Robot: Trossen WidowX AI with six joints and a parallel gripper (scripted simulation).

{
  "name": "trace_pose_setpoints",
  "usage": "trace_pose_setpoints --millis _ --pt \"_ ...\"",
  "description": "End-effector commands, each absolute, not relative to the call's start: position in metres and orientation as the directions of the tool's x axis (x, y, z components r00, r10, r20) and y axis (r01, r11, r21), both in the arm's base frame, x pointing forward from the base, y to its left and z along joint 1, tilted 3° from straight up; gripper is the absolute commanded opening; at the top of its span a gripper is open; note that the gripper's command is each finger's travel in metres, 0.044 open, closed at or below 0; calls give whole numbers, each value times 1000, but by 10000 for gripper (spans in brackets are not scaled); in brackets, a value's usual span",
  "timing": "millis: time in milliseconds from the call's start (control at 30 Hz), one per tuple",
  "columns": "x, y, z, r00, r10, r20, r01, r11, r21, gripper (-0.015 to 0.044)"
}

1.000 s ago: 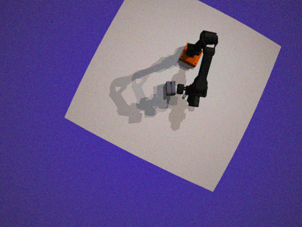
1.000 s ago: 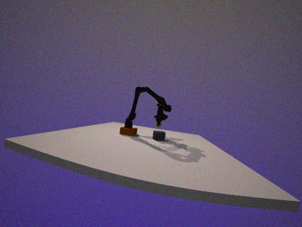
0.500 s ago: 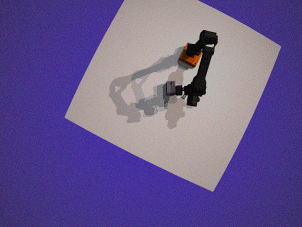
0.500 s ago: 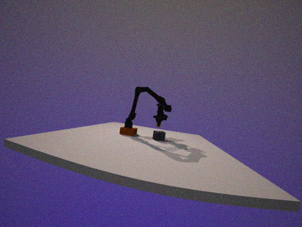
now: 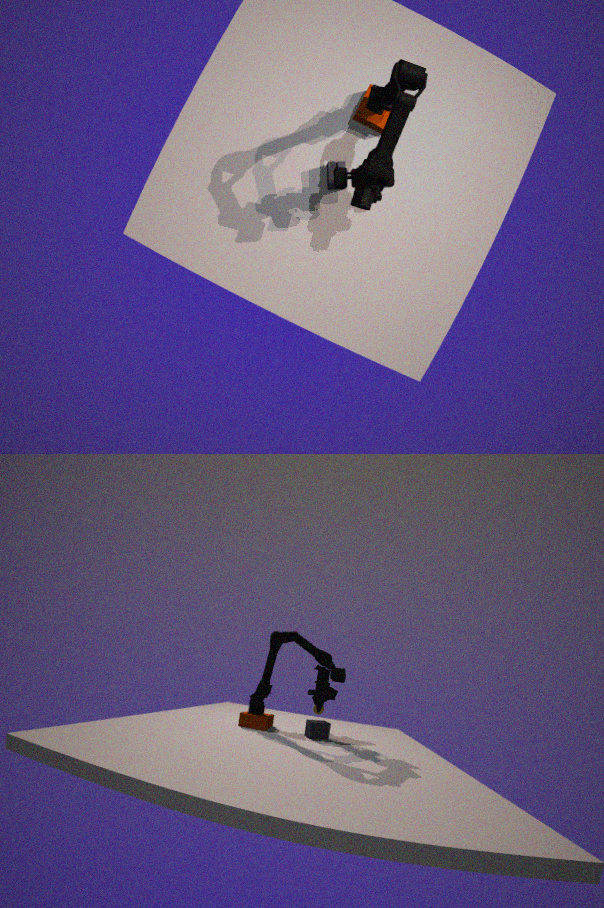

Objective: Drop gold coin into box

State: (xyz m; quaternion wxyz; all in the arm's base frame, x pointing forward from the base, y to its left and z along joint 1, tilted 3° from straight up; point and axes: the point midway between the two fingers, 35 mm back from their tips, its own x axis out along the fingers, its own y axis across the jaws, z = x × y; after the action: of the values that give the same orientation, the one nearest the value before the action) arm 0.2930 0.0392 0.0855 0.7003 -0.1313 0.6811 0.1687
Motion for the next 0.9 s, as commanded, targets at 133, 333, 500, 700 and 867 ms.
trace_pose_setpoints --millis 133,333,500,700,867 --pt "298 17 85 21 50 -999 -418 908 36 0" --pt "299 2 84 20 48 -999 -419 907 35 0" --pt "299 -11 83 18 47 -999 -419 907 35 0" --pt "299 -26 83 16 47 -999 -419 907 36 0" --pt "299 -37 82 14 47 -999 -419 907 37 0"
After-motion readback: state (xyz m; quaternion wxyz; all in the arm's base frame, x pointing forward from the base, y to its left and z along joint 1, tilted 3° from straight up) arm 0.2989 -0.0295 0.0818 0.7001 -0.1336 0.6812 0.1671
